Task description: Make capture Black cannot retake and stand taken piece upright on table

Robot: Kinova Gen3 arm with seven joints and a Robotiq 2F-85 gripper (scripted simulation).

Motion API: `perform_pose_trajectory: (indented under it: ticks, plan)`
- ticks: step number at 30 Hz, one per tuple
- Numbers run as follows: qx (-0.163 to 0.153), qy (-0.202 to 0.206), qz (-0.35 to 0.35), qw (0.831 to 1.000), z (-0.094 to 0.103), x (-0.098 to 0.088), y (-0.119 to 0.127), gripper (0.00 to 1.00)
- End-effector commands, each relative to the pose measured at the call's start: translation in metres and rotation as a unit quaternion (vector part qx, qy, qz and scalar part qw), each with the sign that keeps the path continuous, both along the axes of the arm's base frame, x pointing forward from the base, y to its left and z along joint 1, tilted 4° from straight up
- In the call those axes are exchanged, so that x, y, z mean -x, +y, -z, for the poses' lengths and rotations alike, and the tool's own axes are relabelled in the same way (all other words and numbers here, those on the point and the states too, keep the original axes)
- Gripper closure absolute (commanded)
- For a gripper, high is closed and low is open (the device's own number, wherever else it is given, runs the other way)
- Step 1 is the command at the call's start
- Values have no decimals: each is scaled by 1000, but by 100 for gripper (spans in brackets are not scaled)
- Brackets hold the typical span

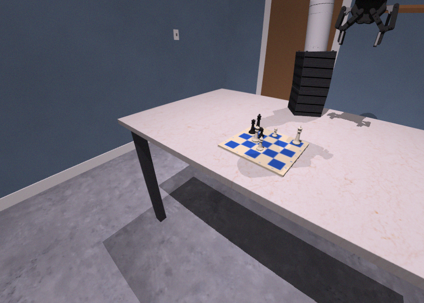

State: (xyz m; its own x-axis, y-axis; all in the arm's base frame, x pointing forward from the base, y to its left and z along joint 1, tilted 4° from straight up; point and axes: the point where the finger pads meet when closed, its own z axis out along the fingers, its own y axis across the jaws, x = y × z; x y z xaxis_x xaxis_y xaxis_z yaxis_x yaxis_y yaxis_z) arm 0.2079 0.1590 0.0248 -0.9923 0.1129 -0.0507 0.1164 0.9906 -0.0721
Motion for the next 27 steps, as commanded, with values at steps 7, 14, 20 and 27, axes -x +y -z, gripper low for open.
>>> perform_pose_trajectory:
  ticks: [7,14,20,27]
  plan:
    - [0,0,0,1000,0,0,0,0]
    - [0,0,0,1000,0,0,0,0]
    - [0,0,0,1000,0,0,0,0]
    - [-1,1,-1,1000,-1,-5,1,0]
